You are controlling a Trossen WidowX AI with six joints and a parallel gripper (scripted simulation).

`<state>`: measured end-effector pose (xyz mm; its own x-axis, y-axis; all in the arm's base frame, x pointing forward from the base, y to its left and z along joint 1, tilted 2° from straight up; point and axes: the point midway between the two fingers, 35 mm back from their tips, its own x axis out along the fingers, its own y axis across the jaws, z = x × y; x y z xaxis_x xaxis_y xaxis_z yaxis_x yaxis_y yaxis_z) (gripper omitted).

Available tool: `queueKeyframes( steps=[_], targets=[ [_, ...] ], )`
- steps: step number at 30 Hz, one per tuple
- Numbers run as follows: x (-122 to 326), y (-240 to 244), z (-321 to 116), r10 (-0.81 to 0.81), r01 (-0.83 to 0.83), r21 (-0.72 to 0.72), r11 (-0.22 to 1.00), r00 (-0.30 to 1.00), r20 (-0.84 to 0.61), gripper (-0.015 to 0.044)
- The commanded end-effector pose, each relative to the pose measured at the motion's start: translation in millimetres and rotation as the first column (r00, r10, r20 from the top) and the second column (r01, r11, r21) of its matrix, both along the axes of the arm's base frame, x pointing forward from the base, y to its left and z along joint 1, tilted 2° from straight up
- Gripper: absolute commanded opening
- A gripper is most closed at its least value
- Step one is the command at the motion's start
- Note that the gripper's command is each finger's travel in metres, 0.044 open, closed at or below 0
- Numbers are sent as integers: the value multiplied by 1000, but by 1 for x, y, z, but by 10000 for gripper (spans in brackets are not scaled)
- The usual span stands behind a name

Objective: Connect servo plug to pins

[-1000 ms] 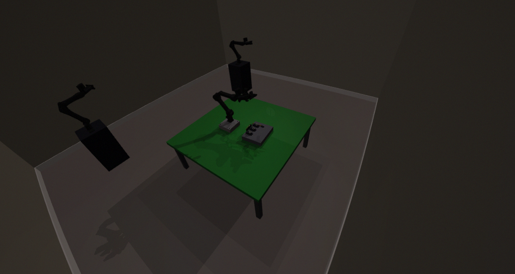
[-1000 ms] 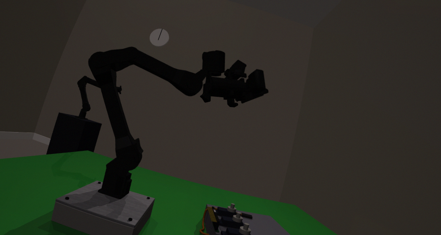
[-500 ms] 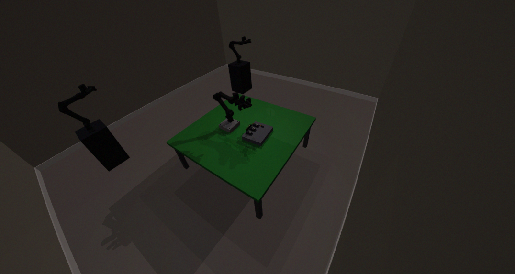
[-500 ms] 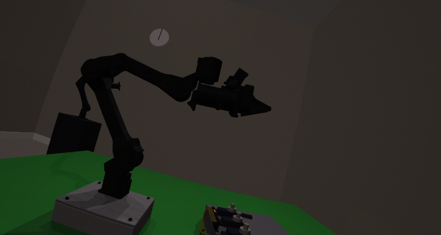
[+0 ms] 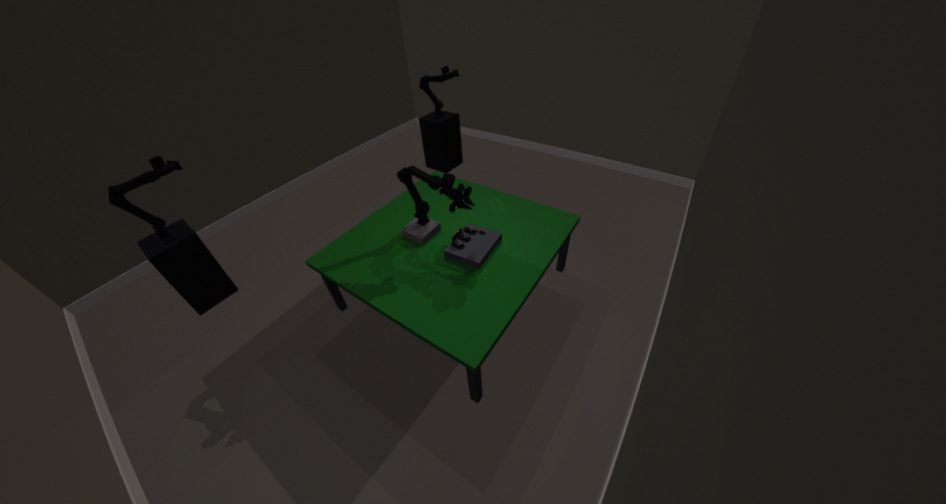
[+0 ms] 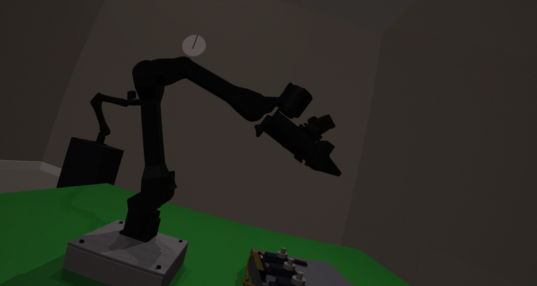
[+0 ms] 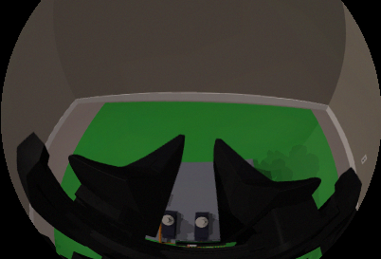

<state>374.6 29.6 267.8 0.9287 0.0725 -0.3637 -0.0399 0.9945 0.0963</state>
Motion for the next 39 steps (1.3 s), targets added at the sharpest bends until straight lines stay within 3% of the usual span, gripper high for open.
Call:
queueKeyframes(
  steps=[1, 12, 23, 32, 39],
  targets=[
    [13, 11, -17, 6, -4, 20, 1000, 992, -123, 115],
    [33, 41, -80, 17, 1, 37, 999, 879, -476, 115],
    [32, 70, -142, -17, 22, -4, 1000, 649, -761, 115],
    [18, 90, -188, -87, 28, -83, 996, 407, -909, 115],
    [17, 91, -198, -94, 27, -90, 996, 388, -917, 115]
  ],
)
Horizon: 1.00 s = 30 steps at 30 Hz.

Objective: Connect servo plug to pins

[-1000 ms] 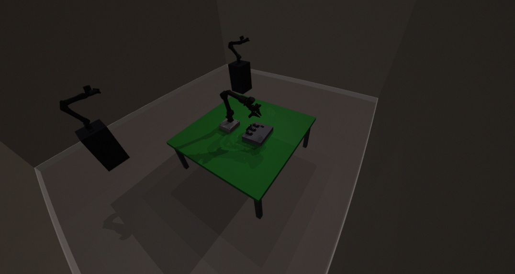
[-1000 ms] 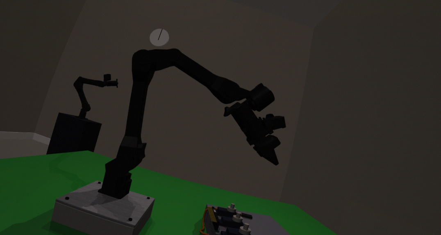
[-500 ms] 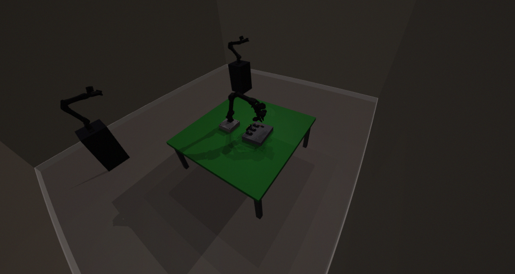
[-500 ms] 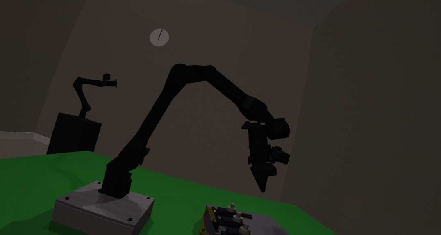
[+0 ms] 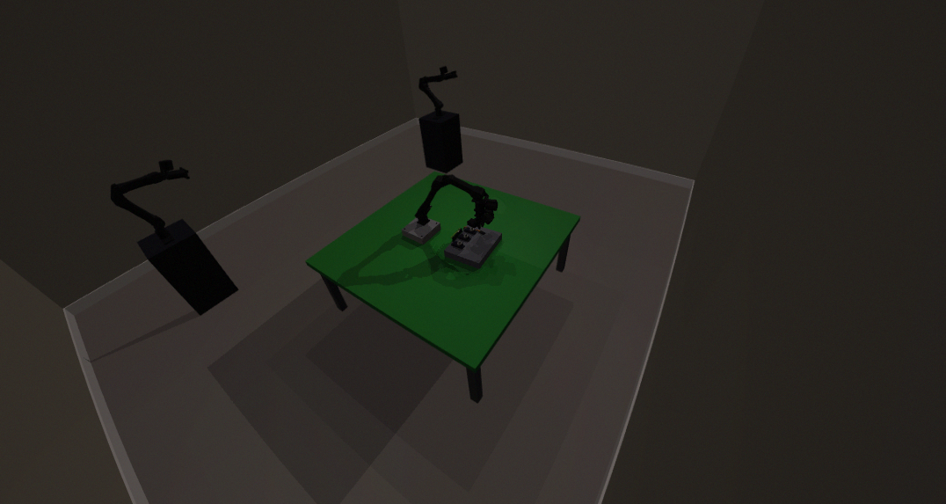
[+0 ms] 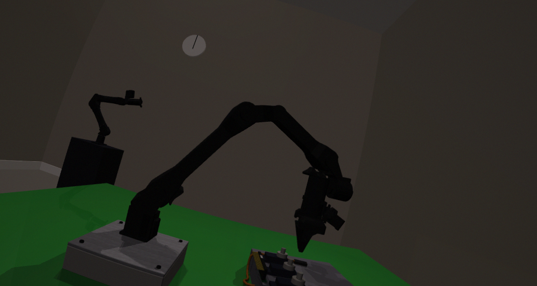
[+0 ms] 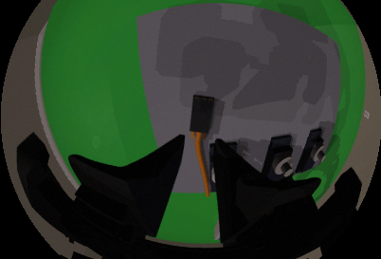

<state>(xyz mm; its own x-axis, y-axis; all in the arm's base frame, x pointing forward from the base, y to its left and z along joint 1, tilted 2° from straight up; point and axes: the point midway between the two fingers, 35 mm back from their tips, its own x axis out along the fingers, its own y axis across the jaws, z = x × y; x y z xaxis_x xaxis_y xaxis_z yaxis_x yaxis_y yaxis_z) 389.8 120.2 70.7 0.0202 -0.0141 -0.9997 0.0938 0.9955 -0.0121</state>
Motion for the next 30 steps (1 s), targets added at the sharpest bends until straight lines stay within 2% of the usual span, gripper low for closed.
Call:
queueKeyframes(
  steps=[1, 20, 23, 30],
  targets=[
    [2, 0, -6, -7, 7, -4, 1000, 1000, 7, 115],
    [3, 0, -34, -7, 7, -4, 1000, 1000, 7, 115],
    [3, 0, -34, -7, 7, -4, 1000, 1000, 7, 36],
    [3, 0, -31, -7, 7, -4, 1000, 1000, 7, 0]
  ],
)
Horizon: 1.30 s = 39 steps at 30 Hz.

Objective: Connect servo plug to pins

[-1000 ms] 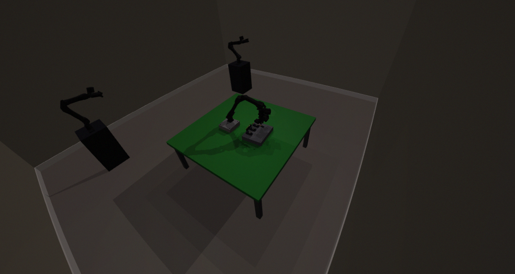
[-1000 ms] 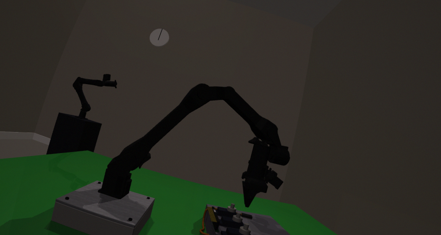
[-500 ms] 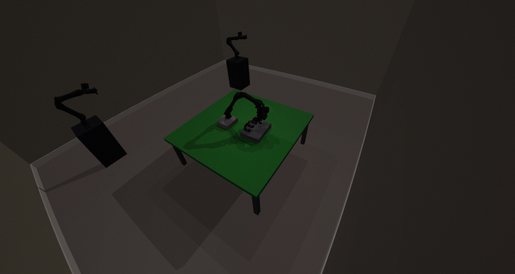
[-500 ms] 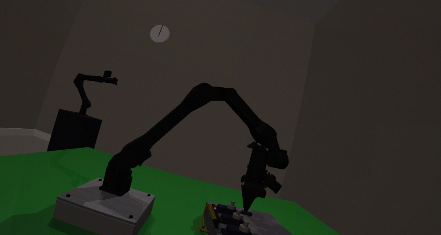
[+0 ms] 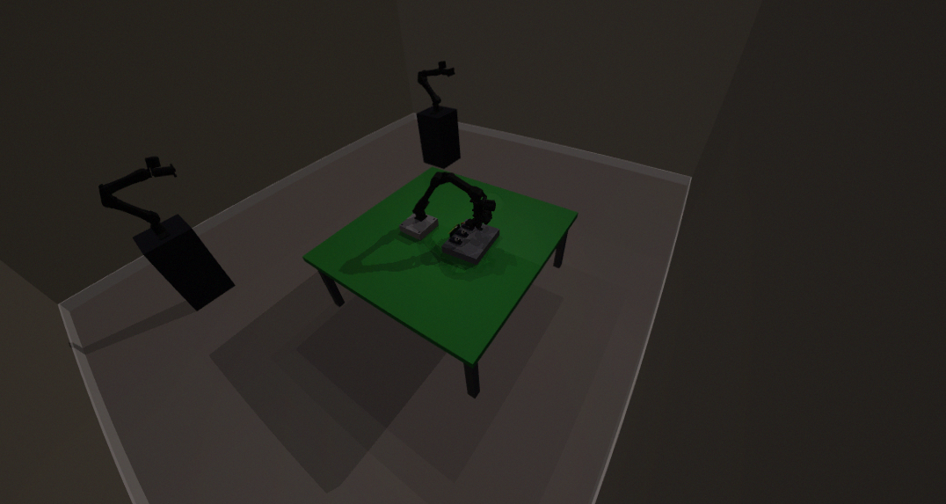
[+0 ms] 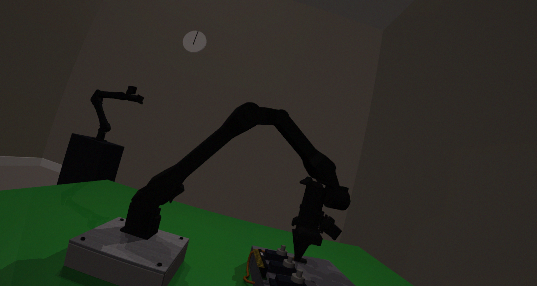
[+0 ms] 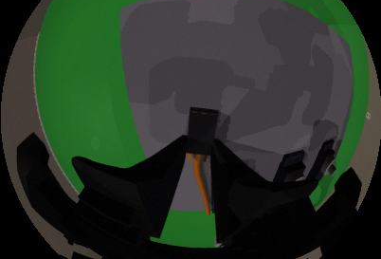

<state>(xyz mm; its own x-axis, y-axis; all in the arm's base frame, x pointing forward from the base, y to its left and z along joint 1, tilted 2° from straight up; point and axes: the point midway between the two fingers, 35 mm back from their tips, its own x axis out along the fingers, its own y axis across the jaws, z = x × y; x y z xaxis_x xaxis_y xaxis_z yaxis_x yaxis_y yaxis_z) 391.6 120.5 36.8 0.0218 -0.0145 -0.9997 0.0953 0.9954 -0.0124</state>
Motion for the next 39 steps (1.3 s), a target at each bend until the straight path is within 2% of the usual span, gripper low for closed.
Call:
queueKeyframes(
  steps=[1, 11, 19, 39],
  targets=[
    [1, -1, 5, -5, 5, -4, 1000, 1000, 5, 0],
    [0, 0, 57, -5, 5, -4, 1000, 1000, 5, 0],
    [-8, -6, 62, 4, -4, -4, 1000, 1000, 5, 0],
    [-75, -50, 77, 83, -83, -9, 997, 997, -2, 0]
  ],
)
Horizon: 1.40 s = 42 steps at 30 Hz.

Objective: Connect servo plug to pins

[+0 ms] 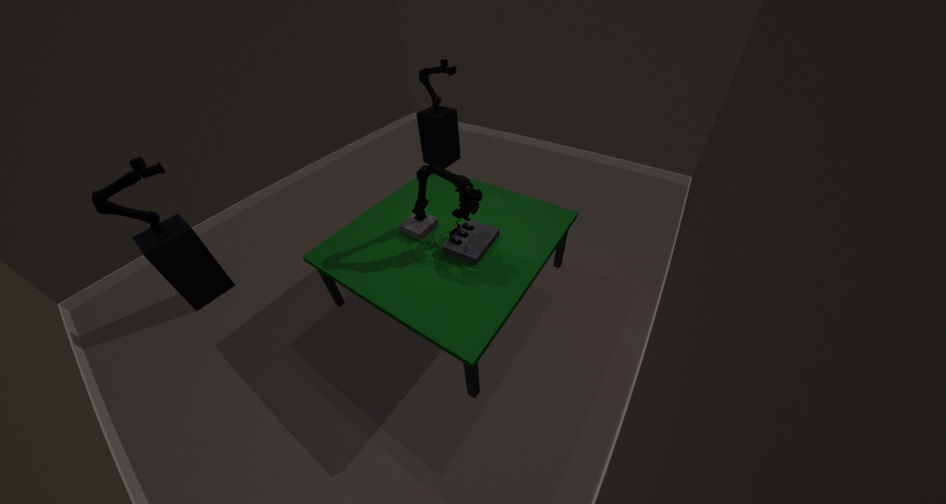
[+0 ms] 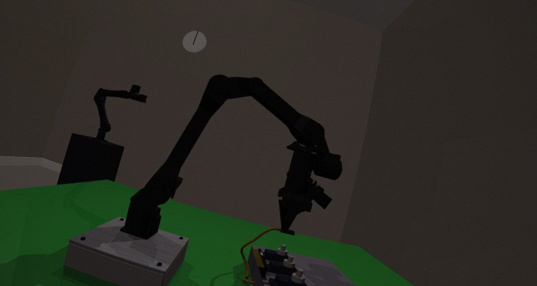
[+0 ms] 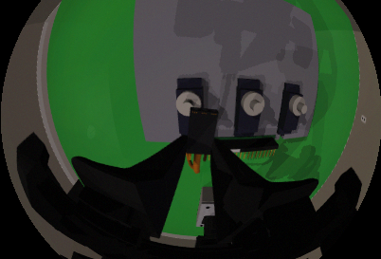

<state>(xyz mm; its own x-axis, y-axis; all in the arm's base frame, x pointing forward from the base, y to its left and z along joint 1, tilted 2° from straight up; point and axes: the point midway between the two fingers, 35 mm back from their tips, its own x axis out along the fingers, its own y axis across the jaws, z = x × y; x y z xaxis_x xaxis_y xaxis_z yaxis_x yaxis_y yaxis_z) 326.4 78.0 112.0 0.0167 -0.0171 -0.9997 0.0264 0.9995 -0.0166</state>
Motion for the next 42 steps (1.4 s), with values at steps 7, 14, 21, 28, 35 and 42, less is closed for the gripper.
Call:
queueKeyframes(
  steps=[7, 14, 21, 28, 35, 42],
  targets=[
    [-36, -21, 1, 41, -41, -7, 999, 999, 2, 0],
    [-63, -33, -2, 69, -69, -8, 998, 998, 0, 0],
    [-90, -44, -8, 96, -96, -9, 995, 995, -3, 0],
    [-118, -54, -17, 123, -123, -10, 992, 992, -6, 0],
    [-127, -57, -26, 133, -133, -10, 991, 991, -7, 0],
    [-127, -58, -57, 133, -133, -11, 991, 991, -7, 0]
  ],
)
